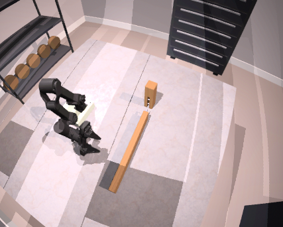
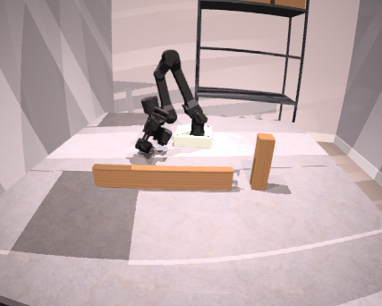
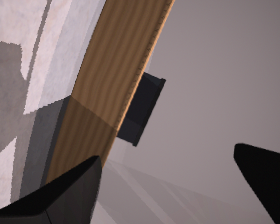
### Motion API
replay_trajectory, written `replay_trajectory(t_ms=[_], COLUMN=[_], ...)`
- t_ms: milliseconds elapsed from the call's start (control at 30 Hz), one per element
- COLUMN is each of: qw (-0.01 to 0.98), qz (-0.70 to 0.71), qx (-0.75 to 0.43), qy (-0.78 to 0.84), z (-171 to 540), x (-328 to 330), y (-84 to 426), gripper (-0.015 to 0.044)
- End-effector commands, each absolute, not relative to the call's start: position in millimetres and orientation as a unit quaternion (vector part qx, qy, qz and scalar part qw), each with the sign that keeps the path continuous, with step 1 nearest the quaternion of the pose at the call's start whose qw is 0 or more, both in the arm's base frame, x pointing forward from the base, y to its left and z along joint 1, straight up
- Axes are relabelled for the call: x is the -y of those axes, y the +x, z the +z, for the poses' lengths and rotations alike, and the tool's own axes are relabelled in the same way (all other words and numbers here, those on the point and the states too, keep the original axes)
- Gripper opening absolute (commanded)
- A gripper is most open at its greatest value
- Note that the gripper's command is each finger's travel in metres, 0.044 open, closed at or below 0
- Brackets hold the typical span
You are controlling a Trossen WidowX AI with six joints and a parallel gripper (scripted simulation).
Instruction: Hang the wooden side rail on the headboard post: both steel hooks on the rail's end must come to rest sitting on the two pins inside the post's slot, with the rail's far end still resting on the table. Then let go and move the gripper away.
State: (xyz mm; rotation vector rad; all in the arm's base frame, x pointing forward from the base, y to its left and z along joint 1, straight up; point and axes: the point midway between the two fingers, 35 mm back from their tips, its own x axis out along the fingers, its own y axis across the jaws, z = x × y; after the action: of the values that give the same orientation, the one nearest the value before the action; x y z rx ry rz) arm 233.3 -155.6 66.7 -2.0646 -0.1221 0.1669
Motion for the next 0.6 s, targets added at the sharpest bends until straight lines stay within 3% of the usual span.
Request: replay_trajectory(t_ms=[0,567], qw=[0.508,0.507], qz=[0.069,0.069], qx=[0.051,0.051], qy=[-0.857,-0.858], z=[68,189], x=[156,168], y=[234,240], gripper=[0.0426,0.0440])
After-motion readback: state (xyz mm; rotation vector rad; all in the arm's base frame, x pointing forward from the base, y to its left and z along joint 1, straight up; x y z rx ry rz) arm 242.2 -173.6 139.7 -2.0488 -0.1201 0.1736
